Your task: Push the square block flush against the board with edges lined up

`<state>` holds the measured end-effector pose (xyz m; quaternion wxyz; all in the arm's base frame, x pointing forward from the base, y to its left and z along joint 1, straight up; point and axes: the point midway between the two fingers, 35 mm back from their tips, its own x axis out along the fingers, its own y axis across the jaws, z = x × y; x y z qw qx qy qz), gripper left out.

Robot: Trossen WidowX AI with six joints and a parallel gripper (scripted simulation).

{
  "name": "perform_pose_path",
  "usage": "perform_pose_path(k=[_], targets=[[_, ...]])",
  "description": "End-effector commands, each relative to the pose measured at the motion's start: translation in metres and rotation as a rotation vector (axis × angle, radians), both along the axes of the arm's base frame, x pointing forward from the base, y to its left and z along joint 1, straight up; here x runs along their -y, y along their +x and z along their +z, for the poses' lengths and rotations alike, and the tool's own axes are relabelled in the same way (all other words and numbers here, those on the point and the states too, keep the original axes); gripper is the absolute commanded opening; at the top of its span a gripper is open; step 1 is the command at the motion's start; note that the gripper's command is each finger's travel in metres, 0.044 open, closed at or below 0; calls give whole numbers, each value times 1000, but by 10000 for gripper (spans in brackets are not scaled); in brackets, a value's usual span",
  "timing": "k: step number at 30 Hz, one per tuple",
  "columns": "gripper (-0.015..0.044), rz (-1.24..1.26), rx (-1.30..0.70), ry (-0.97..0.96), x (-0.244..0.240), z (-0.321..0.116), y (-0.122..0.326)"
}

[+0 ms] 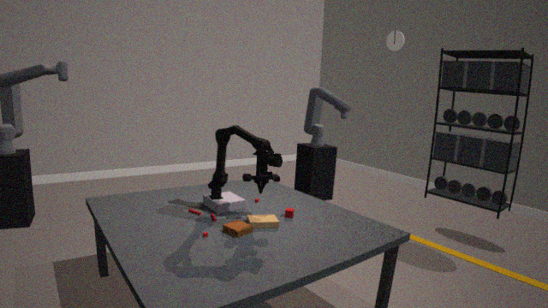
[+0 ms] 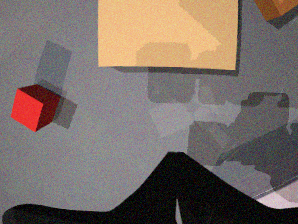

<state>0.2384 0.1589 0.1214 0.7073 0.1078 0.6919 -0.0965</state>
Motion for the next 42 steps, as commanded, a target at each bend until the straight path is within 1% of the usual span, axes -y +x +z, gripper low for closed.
perform_pose_path(k=[1,21,24,30,35,42], targets=[[0,2,0,3,0,1,0],[0,9,1,0,1,0,4],[0,56,5,-5,7,0,26],[0,225,12,-21,42,-8,101],[0,396,14,-25,89,-24,161],[0,584,18,-30,159,-51,213]])
